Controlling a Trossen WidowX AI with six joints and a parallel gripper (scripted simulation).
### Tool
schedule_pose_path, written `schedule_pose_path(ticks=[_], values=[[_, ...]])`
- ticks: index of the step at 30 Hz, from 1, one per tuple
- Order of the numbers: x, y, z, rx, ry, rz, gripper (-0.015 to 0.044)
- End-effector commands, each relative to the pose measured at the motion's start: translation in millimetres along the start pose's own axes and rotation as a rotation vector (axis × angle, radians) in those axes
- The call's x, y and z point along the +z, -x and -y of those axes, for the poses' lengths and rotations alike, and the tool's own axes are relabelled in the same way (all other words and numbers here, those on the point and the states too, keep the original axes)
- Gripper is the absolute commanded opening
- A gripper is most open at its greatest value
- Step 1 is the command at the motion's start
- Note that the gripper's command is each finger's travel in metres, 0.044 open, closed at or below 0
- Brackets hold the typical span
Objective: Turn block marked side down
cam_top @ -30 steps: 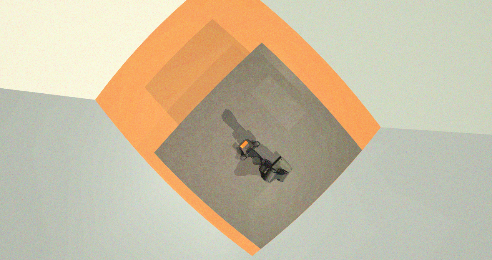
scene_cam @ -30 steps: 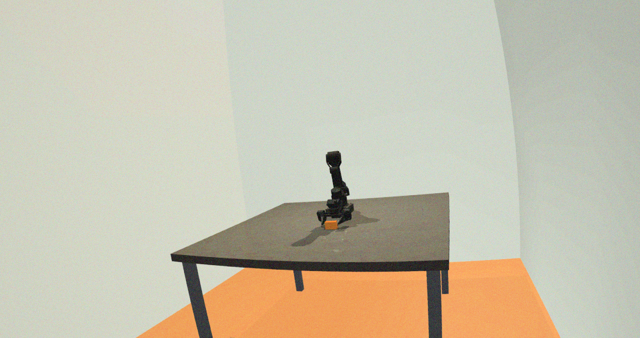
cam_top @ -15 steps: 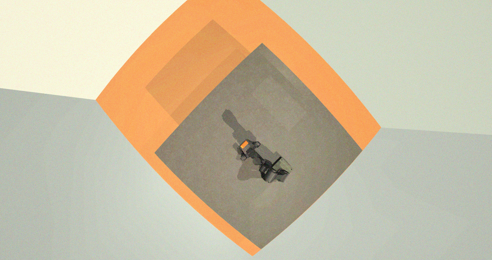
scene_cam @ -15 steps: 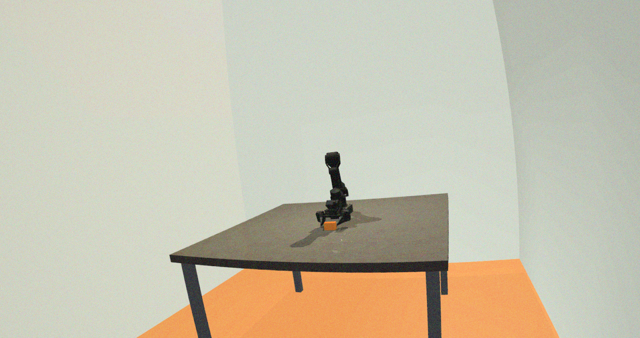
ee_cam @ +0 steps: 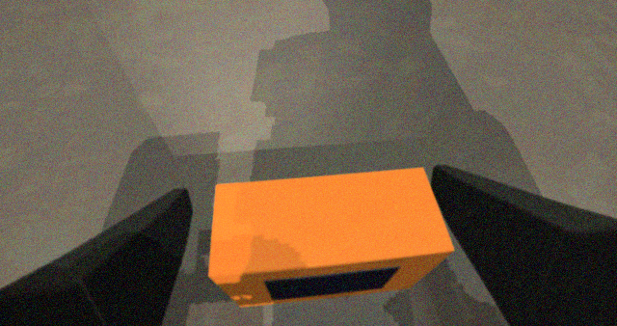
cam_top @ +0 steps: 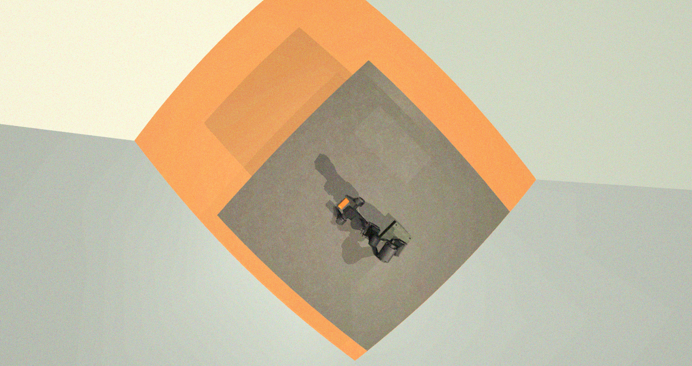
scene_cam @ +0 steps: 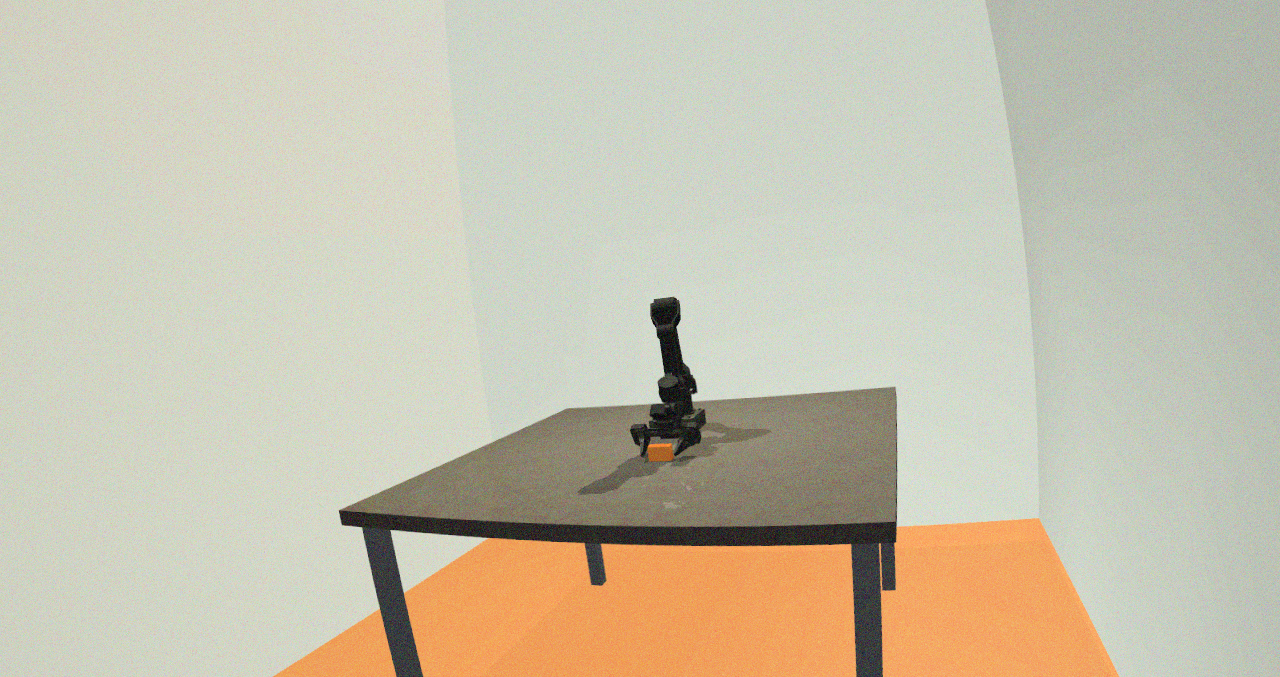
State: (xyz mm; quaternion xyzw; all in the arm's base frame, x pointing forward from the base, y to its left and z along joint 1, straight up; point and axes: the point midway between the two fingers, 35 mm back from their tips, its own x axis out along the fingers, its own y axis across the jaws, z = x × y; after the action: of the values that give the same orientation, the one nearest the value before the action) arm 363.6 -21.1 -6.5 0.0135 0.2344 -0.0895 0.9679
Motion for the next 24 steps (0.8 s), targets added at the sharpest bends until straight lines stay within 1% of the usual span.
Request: schedule_pose_path(ticks=[1,6,8,14,24], values=[[20.2,-3.8,-3.8,0.01,-0.005,-0.149,0.044],[40.1,19.6,-2.1,0.01,-0.008,-0.32,0.044],[55.8,29.9,-1.8,0.013,-0.016,-0.334,0.044],[57.7,60.7,2.6,0.007,-0.014,-0.467,0.044],[57.2,63.1,3.0,0.006,-0.013,-0.477,0.044]])
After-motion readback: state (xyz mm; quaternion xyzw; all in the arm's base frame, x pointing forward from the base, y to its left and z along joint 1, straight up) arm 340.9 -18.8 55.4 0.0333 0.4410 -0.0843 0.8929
